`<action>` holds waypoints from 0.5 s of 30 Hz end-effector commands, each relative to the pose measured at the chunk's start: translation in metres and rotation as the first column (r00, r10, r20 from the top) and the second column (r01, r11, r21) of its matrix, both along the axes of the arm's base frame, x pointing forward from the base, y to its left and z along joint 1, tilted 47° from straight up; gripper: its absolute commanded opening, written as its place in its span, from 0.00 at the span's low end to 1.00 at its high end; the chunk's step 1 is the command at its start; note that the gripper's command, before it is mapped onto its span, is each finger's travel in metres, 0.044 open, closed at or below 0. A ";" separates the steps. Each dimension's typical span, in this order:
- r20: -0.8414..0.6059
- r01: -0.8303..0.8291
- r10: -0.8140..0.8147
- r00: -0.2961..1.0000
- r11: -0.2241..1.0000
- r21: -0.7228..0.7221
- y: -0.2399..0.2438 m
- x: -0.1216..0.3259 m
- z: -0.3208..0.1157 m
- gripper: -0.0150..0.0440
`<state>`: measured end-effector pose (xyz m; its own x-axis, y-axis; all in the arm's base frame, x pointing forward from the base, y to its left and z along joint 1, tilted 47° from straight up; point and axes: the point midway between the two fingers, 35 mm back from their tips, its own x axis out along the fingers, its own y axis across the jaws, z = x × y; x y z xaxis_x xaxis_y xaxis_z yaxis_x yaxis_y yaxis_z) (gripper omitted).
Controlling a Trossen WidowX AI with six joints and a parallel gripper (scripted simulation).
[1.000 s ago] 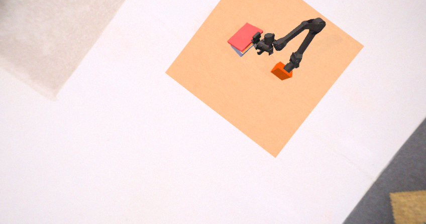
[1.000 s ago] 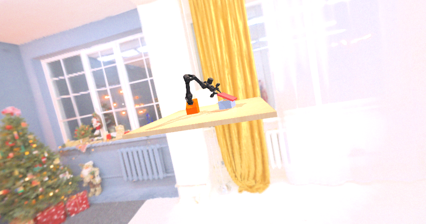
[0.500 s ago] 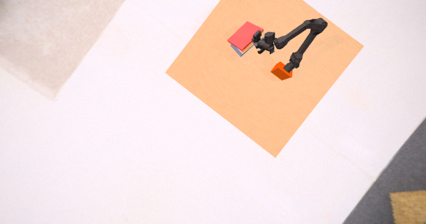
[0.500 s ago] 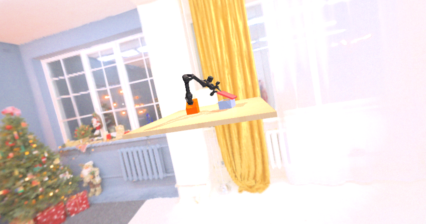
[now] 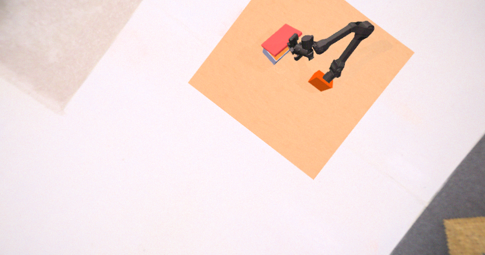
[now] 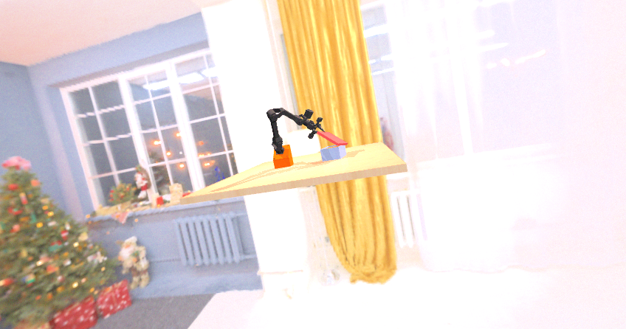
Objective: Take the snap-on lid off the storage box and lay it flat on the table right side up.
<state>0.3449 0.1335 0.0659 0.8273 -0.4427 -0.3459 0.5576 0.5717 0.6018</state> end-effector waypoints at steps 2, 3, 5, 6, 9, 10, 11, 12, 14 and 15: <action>0.024 0.003 -0.003 1.000 1.000 0.015 0.008 0.001 0.013 0.25; 0.023 0.003 -0.003 1.000 1.000 0.015 0.009 0.001 0.013 0.25; 0.023 0.003 -0.003 1.000 1.000 0.015 0.011 0.001 0.015 0.25; 0.023 0.003 -0.003 1.000 1.000 0.015 0.012 0.000 0.016 0.25; 0.023 0.003 -0.003 1.000 1.000 0.015 0.015 0.000 0.019 0.25; 0.023 0.003 -0.003 1.000 1.000 0.015 0.016 0.000 0.020 0.25; 0.023 0.003 -0.003 1.000 1.000 0.015 0.017 0.000 0.021 0.25; 0.023 0.003 -0.003 1.000 1.000 0.015 0.018 -0.001 0.021 0.25; 0.023 0.003 -0.003 1.000 1.000 0.015 0.019 -0.001 0.023 0.25; 0.023 0.003 -0.003 1.000 1.000 0.015 0.020 -0.001 0.024 0.25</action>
